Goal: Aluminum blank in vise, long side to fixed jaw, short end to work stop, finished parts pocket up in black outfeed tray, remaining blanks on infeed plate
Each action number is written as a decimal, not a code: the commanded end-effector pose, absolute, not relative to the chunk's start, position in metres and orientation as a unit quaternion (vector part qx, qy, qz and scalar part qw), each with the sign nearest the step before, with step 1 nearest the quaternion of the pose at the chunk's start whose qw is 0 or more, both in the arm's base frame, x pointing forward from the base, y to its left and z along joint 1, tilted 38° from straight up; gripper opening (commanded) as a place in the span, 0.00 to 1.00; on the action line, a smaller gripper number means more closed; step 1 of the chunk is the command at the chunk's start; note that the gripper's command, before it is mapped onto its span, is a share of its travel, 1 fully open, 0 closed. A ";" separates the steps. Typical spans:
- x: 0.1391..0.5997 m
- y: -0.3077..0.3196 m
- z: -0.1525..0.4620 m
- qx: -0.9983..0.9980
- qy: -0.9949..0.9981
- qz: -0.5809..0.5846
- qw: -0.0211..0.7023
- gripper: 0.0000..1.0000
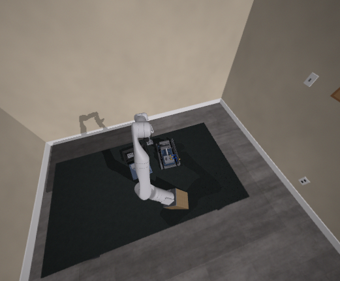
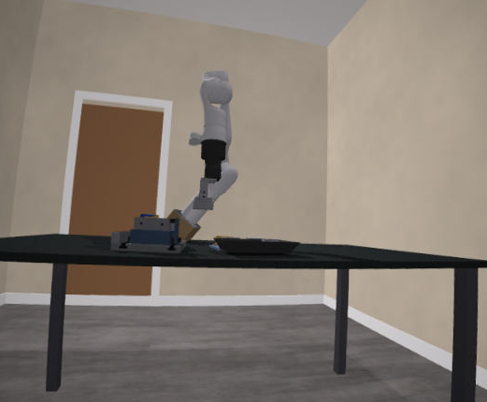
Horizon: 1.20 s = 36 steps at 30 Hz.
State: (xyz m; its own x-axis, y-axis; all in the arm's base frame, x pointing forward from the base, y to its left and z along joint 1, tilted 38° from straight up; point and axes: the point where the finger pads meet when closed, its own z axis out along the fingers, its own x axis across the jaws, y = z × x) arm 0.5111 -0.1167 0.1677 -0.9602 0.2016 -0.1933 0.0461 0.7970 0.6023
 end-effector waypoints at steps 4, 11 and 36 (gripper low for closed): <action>0.518 -0.055 0.215 0.030 0.945 0.299 0.132 0.00; 0.517 -0.023 0.234 0.018 0.945 0.298 0.134 0.00; 0.517 -0.021 0.235 0.018 0.945 0.298 0.134 0.00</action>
